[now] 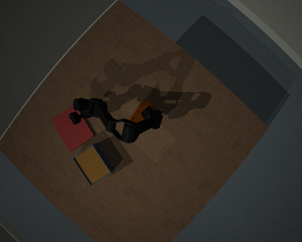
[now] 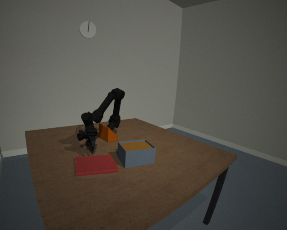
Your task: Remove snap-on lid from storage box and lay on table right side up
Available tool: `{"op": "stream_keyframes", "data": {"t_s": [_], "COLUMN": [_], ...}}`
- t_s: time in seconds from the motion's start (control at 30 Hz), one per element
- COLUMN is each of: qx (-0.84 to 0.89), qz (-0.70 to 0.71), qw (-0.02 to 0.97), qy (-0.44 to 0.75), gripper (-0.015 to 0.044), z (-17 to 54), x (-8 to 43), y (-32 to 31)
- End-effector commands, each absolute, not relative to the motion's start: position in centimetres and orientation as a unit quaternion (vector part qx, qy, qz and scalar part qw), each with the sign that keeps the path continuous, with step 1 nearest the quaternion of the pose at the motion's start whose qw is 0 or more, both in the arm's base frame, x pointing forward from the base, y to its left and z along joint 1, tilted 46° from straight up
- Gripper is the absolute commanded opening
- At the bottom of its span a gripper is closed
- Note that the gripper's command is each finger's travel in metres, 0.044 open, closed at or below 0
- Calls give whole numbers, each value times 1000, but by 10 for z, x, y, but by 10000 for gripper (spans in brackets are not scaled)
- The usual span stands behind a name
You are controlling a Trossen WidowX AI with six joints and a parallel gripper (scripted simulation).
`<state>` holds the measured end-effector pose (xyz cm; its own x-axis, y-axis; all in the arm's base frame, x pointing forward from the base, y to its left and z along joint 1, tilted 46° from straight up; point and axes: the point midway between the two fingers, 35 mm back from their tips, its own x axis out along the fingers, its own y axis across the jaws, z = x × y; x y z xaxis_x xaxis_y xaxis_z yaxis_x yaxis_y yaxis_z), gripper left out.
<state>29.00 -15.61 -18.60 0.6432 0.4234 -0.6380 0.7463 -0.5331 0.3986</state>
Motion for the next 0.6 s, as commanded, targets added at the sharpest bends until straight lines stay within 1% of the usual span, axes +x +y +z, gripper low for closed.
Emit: {"op": "stream_keyframes", "data": {"t_s": [0.0,0.57], "qx": [842,841], "qz": [-241,-242], "qw": [334,333], "qy": [349,350], "gripper": [440,440], "z": [-184,-177], "x": [281,247], "y": [-154,-153]}}
